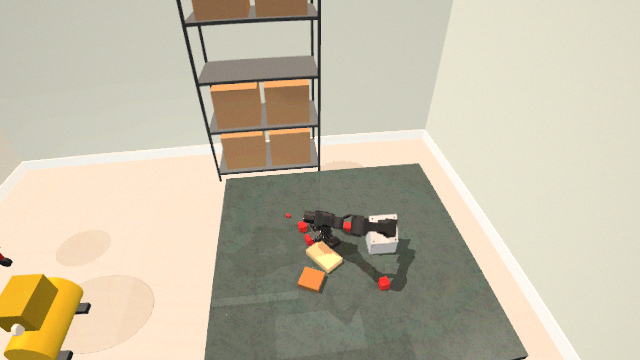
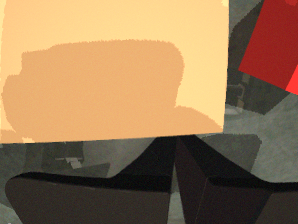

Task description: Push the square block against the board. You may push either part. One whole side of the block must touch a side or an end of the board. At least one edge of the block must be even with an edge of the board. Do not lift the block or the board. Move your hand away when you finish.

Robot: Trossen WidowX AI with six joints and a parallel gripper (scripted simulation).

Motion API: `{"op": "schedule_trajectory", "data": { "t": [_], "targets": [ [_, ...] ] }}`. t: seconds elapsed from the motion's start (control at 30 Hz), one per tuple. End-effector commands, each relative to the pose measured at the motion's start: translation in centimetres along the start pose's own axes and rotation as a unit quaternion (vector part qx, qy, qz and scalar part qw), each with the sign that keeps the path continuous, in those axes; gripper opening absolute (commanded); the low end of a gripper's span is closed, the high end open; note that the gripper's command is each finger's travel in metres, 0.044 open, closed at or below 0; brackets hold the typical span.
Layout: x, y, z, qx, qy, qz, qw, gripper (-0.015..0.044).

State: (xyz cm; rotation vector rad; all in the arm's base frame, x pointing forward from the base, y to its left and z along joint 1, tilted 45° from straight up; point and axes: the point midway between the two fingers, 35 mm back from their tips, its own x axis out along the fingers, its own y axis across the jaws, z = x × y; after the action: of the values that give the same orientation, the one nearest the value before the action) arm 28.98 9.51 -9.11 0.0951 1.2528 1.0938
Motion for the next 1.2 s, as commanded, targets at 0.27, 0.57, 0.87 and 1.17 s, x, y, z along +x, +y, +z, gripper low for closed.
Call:
{"op": "schedule_trajectory", "data": {
  "t": [0.27,0.57,0.87,1.17],
  "targets": [
    [0.2,0.2,1.2,-0.003,0.0,0.002,1.0,0.0],
    [0.1,0.3,1.9,-0.003,0.0,0.002,1.0,0.0],
    [0.1,0.3,2.6,-0.003,0.0,0.002,1.0,0.0],
    [0.1,0.4,3.3,-0.003,0.0,0.002,1.0,0.0]
  ]
}}
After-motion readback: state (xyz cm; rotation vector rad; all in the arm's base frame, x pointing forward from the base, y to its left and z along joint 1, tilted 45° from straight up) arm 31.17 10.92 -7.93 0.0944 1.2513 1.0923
